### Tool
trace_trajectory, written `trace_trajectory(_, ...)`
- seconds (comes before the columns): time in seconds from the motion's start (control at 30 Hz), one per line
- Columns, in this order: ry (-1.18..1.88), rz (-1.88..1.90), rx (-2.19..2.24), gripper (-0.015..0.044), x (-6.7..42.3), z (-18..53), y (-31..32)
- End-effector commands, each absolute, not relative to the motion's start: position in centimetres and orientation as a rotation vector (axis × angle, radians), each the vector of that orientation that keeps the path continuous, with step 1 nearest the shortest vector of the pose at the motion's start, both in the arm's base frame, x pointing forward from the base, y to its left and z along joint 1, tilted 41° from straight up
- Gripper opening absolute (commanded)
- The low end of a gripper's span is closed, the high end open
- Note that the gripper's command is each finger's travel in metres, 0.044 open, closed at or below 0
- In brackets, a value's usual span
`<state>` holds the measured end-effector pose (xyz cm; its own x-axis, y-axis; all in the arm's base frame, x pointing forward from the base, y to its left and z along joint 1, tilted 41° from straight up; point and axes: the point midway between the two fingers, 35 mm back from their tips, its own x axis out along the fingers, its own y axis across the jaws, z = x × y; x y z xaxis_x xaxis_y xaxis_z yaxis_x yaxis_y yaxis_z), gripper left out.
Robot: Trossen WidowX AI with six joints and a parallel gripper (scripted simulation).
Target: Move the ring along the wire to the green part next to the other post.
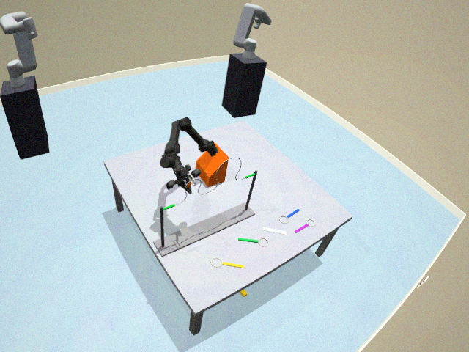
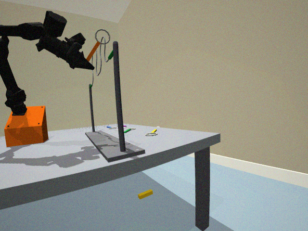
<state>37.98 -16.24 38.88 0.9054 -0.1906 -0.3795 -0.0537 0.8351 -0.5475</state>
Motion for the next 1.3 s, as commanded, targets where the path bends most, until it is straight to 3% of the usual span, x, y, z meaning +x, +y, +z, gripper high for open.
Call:
trace_trajectory(0.0,0.436,-0.097,-0.654,-0.015,38.0,38.9,-16.8)
trace_trajectory(1.27,0.275,-0.332,-1.46,-0.015,38.3,44.1,-19.8)
